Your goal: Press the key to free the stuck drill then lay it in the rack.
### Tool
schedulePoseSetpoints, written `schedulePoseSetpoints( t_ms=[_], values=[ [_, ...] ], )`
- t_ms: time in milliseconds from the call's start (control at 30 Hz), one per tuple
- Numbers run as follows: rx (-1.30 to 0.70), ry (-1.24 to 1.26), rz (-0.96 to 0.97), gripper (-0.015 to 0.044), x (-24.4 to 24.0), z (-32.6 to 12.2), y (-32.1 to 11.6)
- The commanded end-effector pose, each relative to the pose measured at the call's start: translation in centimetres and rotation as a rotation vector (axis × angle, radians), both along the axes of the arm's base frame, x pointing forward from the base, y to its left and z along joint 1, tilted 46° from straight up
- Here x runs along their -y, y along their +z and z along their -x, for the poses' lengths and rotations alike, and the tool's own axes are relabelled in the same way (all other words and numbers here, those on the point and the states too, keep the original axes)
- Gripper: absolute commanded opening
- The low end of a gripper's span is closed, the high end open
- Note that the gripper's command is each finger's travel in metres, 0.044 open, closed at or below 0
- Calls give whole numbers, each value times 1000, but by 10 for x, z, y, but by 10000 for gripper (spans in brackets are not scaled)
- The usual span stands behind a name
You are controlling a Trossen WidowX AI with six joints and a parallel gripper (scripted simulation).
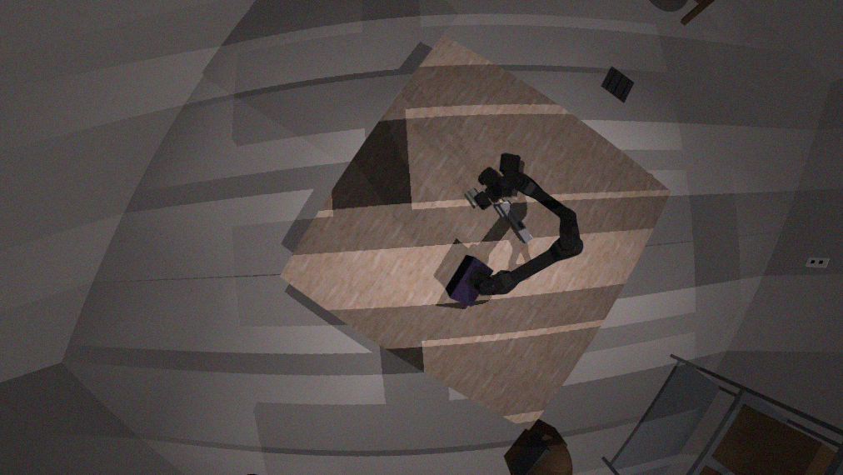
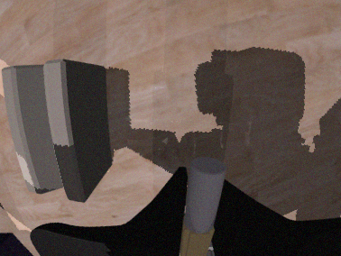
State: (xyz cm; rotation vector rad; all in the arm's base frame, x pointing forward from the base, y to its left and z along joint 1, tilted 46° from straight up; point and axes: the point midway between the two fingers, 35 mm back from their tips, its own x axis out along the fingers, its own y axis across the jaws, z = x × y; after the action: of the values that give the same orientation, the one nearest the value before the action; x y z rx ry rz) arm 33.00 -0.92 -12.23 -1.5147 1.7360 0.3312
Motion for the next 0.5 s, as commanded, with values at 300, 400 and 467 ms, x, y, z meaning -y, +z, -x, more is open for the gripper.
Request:
schedulePoseSetpoints(
  t_ms=[300,400,467],
  values=[
    [-3,2,5,0,-3,2,2],
    [-3,2,5,0,-4,1,1],
    [-3,2,5,0,-5,0,-2]
  ],
)
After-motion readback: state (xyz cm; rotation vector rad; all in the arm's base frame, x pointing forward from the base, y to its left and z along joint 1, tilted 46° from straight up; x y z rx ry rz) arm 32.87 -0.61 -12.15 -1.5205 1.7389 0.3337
